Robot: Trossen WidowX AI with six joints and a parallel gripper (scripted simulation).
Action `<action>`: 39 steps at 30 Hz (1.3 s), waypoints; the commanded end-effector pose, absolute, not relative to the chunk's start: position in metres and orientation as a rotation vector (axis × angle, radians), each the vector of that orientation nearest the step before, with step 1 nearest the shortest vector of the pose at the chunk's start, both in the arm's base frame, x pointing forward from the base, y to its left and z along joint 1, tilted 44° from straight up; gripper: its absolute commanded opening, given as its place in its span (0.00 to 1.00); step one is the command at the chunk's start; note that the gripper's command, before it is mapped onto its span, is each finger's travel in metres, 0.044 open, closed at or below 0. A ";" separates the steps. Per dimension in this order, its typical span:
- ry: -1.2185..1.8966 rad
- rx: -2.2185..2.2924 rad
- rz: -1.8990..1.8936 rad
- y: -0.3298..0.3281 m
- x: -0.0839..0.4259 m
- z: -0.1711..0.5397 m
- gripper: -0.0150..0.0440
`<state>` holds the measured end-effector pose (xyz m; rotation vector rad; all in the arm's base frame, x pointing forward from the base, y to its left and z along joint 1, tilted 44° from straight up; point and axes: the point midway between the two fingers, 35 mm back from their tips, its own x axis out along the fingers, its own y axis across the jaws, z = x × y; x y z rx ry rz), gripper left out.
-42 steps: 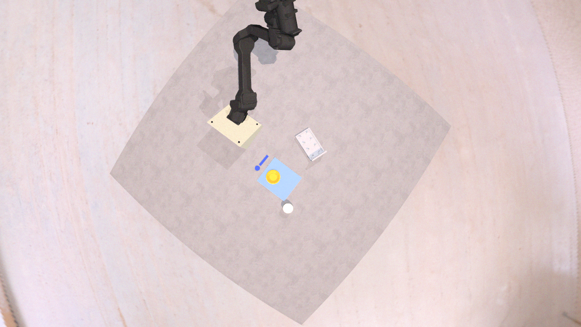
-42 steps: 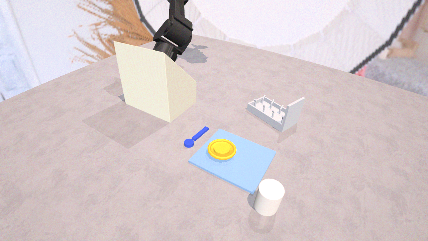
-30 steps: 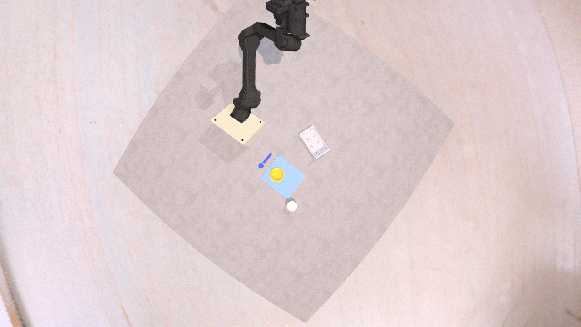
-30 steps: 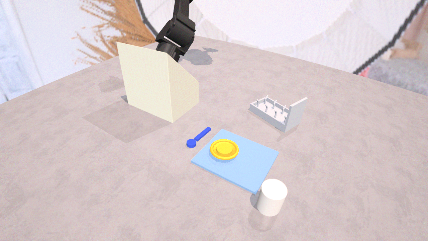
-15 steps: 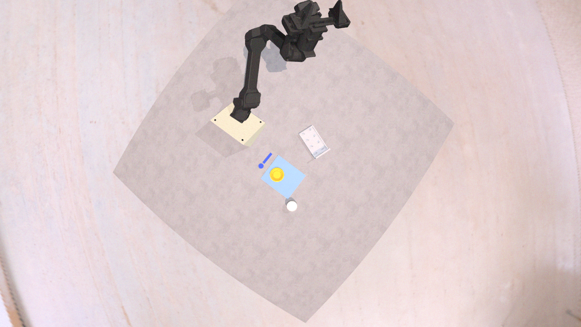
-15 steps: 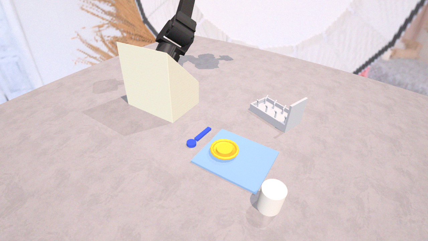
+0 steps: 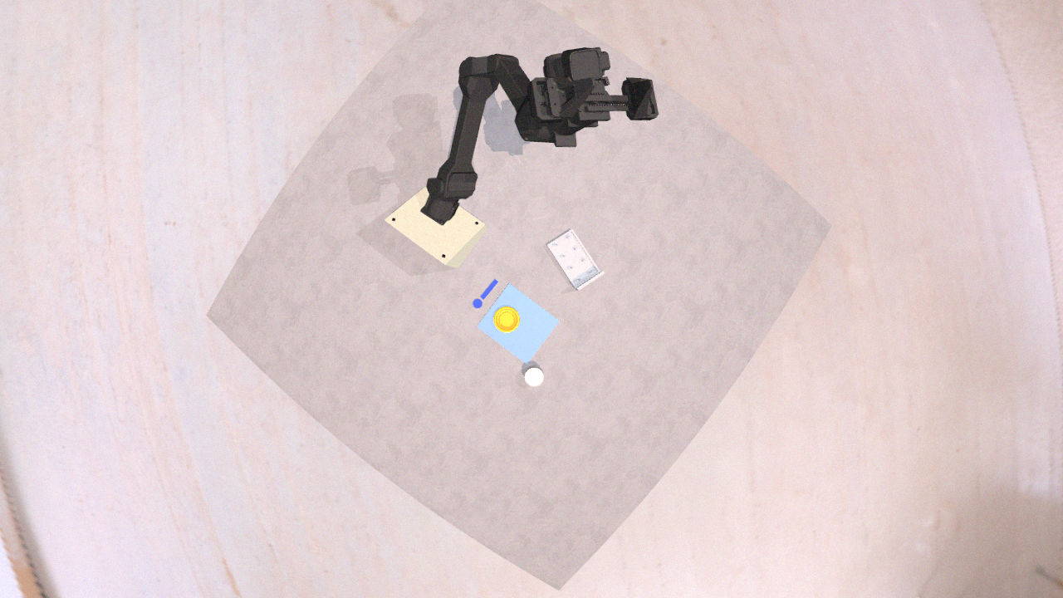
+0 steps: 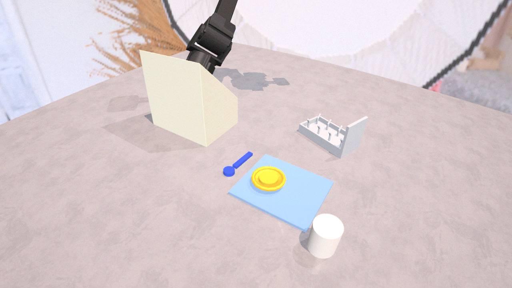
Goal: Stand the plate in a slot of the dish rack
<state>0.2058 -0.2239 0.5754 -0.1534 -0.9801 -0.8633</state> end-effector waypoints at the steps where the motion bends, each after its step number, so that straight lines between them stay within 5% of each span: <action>1: -0.862 -0.174 -0.875 -0.241 0.229 0.558 0.93; 22: -0.131 -0.238 -0.816 -0.315 0.339 0.418 0.93; 39: 0.433 -0.230 -0.643 -0.339 0.373 0.270 0.93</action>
